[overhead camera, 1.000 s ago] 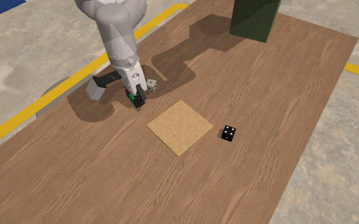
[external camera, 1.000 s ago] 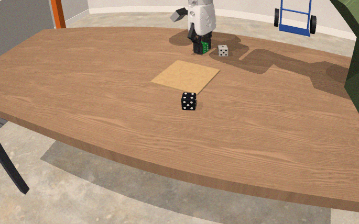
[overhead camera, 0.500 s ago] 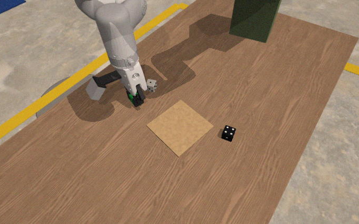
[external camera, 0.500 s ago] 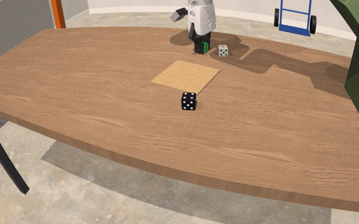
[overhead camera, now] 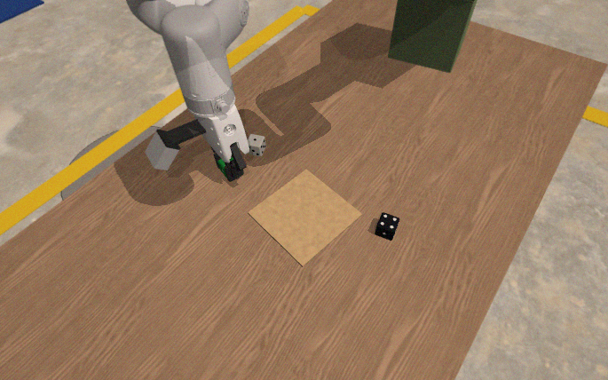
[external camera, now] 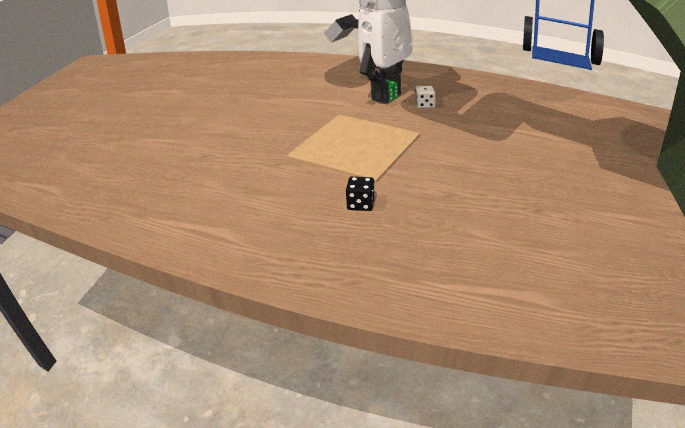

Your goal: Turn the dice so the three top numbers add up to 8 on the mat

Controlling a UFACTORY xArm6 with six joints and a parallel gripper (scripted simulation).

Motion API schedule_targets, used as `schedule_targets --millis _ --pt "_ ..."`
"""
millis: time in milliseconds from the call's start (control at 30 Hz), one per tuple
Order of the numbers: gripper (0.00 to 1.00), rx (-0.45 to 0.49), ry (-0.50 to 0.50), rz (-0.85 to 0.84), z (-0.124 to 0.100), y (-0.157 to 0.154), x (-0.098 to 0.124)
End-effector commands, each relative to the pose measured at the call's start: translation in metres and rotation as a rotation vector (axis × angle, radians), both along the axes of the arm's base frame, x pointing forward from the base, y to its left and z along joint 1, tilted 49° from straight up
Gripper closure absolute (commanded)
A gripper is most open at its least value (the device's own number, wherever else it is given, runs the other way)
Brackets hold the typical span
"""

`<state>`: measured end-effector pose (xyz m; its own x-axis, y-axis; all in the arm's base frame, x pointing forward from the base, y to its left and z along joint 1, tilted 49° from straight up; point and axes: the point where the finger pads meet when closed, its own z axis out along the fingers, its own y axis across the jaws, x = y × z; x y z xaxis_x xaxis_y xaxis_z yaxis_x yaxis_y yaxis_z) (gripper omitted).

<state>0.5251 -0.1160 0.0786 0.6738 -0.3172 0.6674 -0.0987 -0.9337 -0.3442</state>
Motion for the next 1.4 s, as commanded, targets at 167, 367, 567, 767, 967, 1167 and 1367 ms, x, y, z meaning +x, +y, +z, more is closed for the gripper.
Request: schedule_targets --millis 167,367,567,767,967,1167,1367 --pt "0.73 0.0 -0.002 -0.001 0.001 0.0 0.0" --pt "0.73 0.0 -0.002 -0.001 0.004 -0.001 -0.003" --pt "0.73 0.0 -0.002 -0.001 0.027 -0.007 -0.029" --pt "0.73 0.0 -0.002 -0.001 0.051 -0.013 -0.056" --pt "0.73 0.0 -0.002 -0.001 0.065 -0.017 -0.071" --pt "0.73 0.0 -0.002 -0.001 0.067 -0.017 -0.073" --pt "0.73 0.0 -0.002 -0.001 0.067 -0.017 -0.073"
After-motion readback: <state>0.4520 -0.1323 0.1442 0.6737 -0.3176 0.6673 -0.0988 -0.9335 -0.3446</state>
